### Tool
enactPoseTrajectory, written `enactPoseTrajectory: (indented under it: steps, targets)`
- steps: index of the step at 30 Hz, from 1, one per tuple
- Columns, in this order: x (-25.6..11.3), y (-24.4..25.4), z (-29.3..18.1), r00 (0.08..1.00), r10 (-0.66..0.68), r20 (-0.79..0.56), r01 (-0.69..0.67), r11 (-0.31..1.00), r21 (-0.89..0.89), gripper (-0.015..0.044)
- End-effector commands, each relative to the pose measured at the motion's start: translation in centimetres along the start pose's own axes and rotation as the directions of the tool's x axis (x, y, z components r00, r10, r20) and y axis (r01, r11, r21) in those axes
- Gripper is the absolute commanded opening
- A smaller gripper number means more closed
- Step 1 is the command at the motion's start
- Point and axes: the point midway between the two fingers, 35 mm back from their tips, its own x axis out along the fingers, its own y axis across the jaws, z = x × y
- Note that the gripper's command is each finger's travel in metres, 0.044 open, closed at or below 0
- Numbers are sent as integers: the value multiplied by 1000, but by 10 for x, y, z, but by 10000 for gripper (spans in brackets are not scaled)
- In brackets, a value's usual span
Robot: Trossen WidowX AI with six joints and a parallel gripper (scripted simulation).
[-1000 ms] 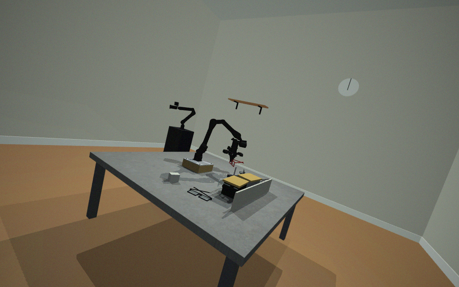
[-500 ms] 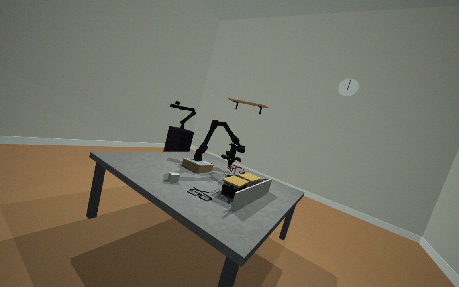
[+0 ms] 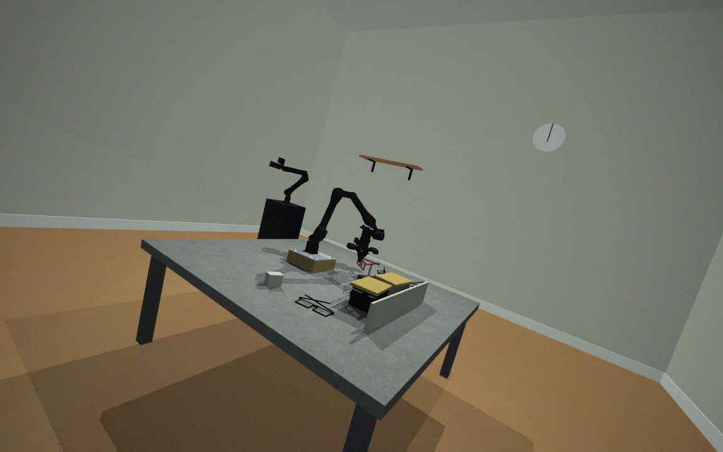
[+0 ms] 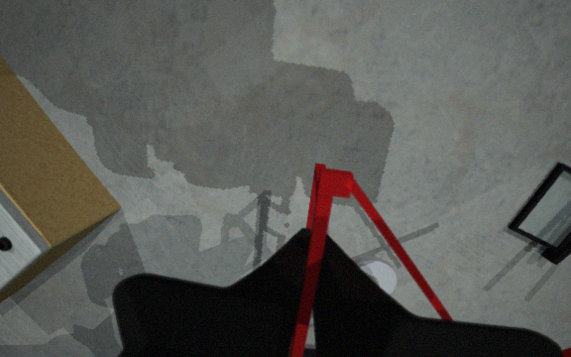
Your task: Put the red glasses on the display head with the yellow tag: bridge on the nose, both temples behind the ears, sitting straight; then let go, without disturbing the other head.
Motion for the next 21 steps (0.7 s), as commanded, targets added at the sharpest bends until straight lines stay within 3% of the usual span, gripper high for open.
enactPoseTrajectory:
  steps: [1, 21]
  targets:
    - [0, 3, 3, 1000, 2, 5, -2, 1000, 4, 0]
    - [0, 11, 17, 1000, 2, 6, -2, 1000, 4, 0]
